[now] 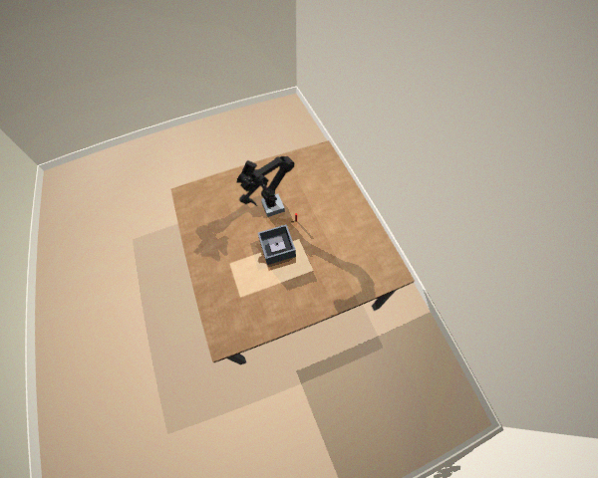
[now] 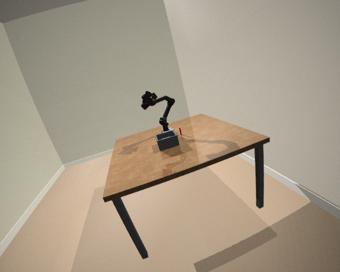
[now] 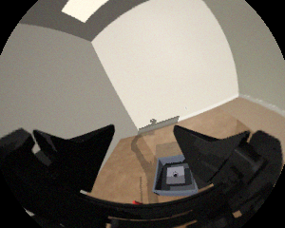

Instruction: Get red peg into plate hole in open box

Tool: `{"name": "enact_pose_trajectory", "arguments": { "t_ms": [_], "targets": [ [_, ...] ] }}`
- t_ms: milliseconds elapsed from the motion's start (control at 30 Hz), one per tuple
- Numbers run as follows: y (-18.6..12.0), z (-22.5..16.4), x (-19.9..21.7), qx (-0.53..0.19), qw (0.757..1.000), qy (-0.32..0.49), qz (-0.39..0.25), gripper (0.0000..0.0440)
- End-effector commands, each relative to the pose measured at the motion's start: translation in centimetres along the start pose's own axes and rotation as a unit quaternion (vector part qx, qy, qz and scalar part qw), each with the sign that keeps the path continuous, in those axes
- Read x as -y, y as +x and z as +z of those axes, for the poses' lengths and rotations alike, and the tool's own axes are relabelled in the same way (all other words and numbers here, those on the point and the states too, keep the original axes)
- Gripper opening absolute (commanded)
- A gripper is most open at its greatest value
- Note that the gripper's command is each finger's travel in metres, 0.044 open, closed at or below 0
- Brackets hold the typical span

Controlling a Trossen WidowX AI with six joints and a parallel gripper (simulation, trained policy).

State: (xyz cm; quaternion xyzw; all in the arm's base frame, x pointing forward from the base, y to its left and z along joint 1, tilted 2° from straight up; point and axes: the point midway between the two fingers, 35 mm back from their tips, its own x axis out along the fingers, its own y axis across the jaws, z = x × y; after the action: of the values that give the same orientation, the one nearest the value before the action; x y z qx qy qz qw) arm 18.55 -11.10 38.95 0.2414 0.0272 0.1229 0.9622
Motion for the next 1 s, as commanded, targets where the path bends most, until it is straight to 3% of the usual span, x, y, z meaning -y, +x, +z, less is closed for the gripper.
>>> {"name": "enact_pose_trajectory", "arguments": {
  "t_ms": [0,67,267,467,967],
  "targets": [
    [0.1,0.2,0.1,0.004,1.000,-0.005,0.000,0.0418],
    [0.5,0.8,0.1,0.014,1.000,-0.013,0.003,0.0440],
    [2.8,2.7,-0.1,0.057,0.998,-0.022,0.007,0.0440],
    [5.8,3.0,1.2,0.076,0.997,0.026,-0.012,0.0440],
    [12.6,-3.8,5.1,-0.011,0.965,0.225,-0.137,0.0440]
  ]
}}
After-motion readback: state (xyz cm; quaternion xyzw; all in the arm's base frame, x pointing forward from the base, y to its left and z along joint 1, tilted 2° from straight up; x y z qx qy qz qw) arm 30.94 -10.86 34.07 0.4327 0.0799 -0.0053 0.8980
